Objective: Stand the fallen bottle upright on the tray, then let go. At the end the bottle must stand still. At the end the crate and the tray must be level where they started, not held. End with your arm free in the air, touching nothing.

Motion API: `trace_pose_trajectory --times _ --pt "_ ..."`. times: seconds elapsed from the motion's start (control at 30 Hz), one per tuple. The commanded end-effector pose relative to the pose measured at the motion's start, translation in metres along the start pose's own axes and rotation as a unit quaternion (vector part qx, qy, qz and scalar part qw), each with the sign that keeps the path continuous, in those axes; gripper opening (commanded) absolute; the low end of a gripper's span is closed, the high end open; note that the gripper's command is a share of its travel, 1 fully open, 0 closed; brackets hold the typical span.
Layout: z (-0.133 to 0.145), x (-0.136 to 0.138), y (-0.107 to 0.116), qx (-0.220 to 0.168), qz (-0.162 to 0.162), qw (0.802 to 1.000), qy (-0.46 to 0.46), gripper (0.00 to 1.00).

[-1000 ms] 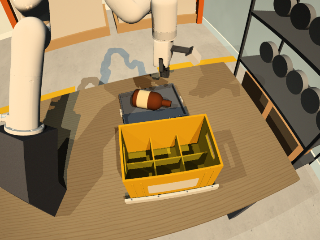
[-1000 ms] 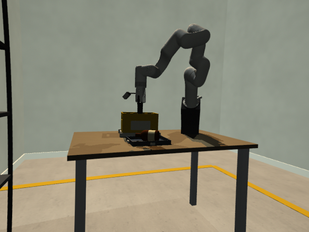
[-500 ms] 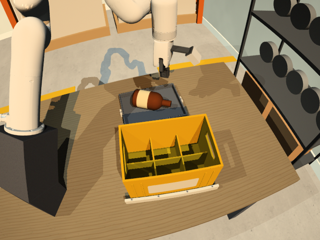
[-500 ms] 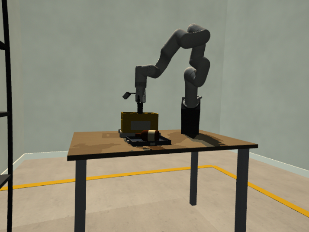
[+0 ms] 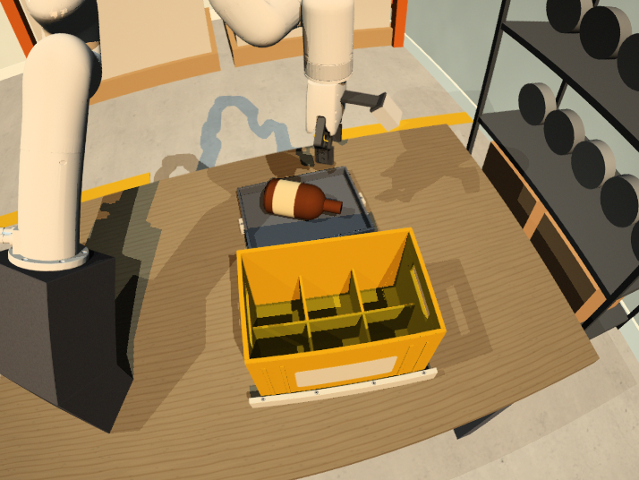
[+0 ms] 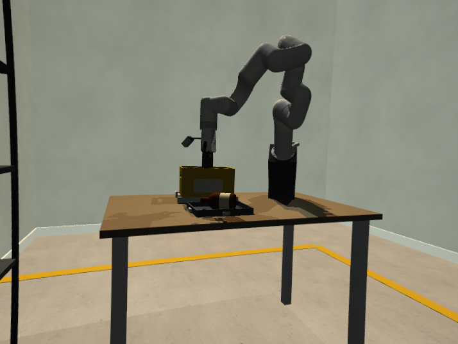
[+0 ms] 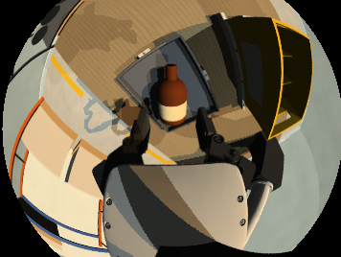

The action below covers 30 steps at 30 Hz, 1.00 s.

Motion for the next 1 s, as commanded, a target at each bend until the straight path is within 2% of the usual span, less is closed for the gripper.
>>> trace_pose_trajectory --times 0.0,0.97 --pt "-0.0008 -0.0007 0.0009 0.001 -0.001 1.000 0.000 0.65" --pt "-0.0009 -0.0006 -0.0026 -0.001 -0.002 1.000 0.001 0.65"
Point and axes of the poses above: the point where the finger pads meet when closed, its own y axis back along the fingers, its own x axis across the jaws, z = x × y, the point moved 4 cm from there along y, back along the fingers, and after that the axes turned 6 degrees about y, right-handed, at the moved point
